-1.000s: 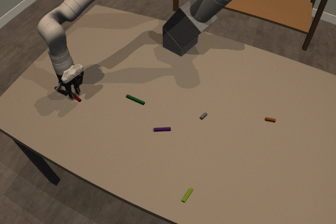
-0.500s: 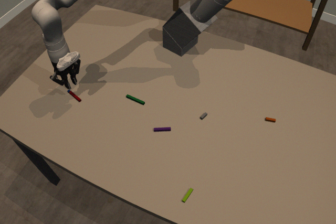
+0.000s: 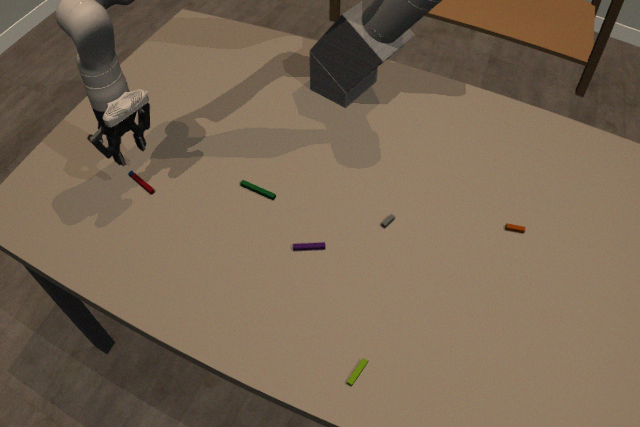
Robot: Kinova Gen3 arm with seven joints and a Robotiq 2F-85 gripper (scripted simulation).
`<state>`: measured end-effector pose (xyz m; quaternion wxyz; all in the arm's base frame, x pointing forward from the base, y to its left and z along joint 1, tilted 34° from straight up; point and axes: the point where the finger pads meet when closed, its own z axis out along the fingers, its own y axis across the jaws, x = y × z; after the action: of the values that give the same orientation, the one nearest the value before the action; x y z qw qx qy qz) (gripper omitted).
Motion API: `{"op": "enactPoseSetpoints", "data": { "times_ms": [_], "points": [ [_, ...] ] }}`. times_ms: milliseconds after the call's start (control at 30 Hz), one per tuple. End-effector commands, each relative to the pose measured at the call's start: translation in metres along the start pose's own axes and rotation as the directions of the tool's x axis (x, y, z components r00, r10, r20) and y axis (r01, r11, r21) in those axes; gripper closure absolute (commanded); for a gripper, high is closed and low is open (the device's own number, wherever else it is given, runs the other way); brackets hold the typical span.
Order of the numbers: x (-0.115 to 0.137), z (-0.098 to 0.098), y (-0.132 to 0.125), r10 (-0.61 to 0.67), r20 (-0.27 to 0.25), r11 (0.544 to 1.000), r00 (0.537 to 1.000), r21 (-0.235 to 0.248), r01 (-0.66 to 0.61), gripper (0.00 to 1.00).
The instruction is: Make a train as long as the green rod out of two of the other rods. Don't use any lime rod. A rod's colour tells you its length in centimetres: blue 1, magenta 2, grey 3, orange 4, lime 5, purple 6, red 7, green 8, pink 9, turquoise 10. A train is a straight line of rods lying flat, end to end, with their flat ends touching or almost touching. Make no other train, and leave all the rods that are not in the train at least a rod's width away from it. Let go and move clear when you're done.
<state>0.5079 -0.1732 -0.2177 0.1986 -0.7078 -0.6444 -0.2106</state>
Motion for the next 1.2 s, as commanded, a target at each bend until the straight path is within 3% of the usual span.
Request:
{"op": "enactPoseSetpoints", "data": {
  "times_ms": [0,500,767,1167],
  "points": [
    [-0.001,-0.002,0.001,0.000,0.002,1.000,1.000,-0.002,0.000,0.00],
    [-0.001,-0.002,0.001,0.000,0.002,1.000,1.000,-0.002,0.000,0.00],
    [-0.001,-0.013,0.001,0.000,0.002,1.000,1.000,-0.002,0.000,0.00],
    [-0.001,-0.073,0.001,0.000,0.002,1.000,1.000,-0.002,0.000,0.00]
  ]
}}
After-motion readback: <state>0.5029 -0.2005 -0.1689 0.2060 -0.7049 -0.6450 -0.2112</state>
